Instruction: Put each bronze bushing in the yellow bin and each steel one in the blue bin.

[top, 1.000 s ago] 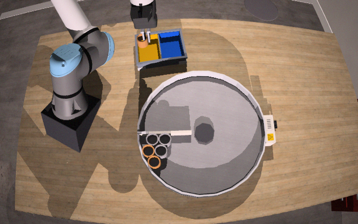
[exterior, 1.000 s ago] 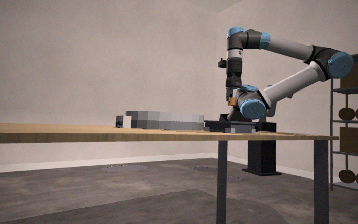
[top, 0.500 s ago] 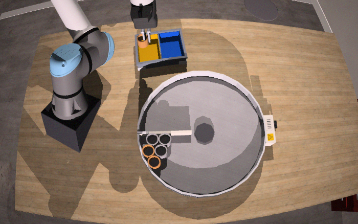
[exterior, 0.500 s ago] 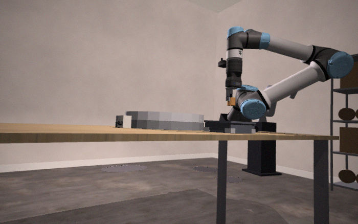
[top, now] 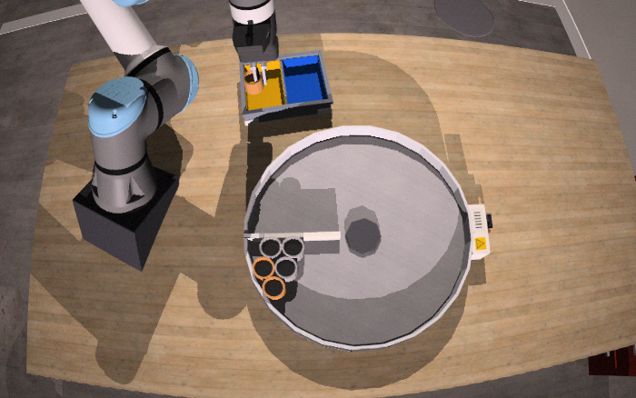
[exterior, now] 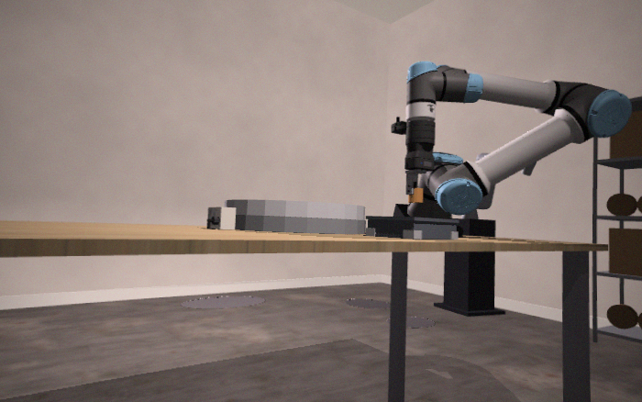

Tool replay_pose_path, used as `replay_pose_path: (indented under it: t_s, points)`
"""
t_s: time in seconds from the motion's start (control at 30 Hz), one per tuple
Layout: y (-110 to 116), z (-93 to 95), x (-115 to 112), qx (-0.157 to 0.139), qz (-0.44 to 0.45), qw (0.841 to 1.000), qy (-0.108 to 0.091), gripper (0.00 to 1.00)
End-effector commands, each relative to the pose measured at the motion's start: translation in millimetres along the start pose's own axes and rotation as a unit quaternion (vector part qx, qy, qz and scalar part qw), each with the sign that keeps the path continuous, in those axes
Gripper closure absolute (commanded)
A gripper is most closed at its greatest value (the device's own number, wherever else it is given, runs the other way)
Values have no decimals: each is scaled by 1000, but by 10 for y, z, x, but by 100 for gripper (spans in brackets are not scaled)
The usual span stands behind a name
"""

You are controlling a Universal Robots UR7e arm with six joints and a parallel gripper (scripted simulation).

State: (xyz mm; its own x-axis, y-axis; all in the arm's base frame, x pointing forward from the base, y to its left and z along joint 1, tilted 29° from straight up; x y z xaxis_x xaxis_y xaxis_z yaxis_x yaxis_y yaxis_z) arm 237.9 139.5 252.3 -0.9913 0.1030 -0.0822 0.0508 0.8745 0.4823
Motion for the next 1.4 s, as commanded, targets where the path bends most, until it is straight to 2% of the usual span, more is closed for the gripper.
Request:
replay_pose_path:
  t_s: [0.0,0.1,0.17,1.07,1.37]
  points:
    - [1,231,-32,4,2,1000,-2,100]
    - [1,280,-32,4,2,1000,-2,100]
    - [0,379,-33,4,2,1000,-2,100]
    - [10,370,-38,4,1,1000,-4,100]
    - [9,427,-39,4,1,1000,-3,100]
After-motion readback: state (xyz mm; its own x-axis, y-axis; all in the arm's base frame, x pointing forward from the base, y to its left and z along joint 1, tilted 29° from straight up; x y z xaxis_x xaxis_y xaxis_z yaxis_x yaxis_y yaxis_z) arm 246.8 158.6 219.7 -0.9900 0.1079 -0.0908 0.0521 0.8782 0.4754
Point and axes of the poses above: the point where the finger pads meet when closed, its own z axis out along the fingers, its own x axis across the jaws, y = z × x, the point moved 6 cm from there along -z, back along the fingers, and after that the axes turned 13 degrees about z, right-handed, at the moved point
